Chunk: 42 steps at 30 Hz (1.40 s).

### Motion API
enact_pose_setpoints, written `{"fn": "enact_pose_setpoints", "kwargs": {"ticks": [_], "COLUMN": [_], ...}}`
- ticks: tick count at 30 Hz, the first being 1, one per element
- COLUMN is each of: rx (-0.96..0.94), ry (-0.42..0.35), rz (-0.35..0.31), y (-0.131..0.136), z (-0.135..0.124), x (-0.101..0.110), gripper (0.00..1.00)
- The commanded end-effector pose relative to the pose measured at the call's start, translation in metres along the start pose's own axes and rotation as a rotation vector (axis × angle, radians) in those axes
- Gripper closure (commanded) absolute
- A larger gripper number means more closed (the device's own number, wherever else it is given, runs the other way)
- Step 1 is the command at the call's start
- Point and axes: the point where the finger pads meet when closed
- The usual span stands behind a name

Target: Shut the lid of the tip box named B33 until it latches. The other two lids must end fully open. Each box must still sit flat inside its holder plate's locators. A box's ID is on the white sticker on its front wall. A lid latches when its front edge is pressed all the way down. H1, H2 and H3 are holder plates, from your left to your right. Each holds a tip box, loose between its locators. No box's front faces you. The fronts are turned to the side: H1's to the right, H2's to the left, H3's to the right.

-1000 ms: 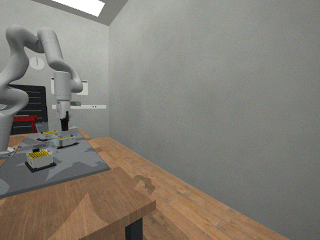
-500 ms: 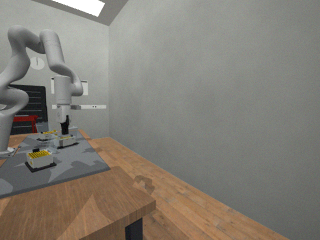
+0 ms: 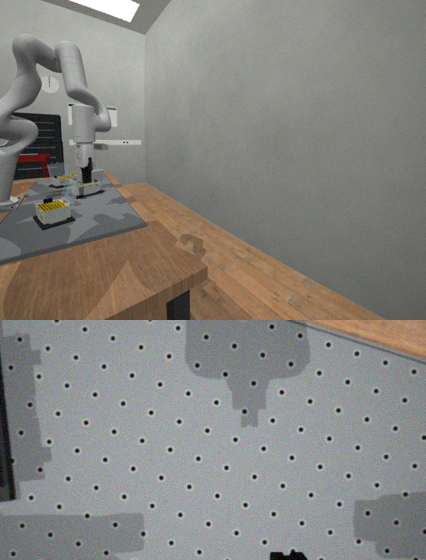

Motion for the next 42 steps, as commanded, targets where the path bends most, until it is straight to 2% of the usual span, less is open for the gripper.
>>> {"fn": "enact_pose_setpoints", "kwargs": {"ticks": [1,7,42], "rx": [0.000,0.000,0.000], "ry": [0.001,0.001,0.001], "rz": [-0.001,-0.001,-0.001], "y": [0.001,0.001,0.005], "z": [0.000,0.000,-0.040], "x": [0.000,0.000,0.006], "gripper": [1.00,1.00,1.00]}}
Point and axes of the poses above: the point where the finger pads meet when closed, its own x axis back along the fingers, its own y axis across the jaws, z = x × y, and after that the axes turned 6 degrees about -x, right-handed
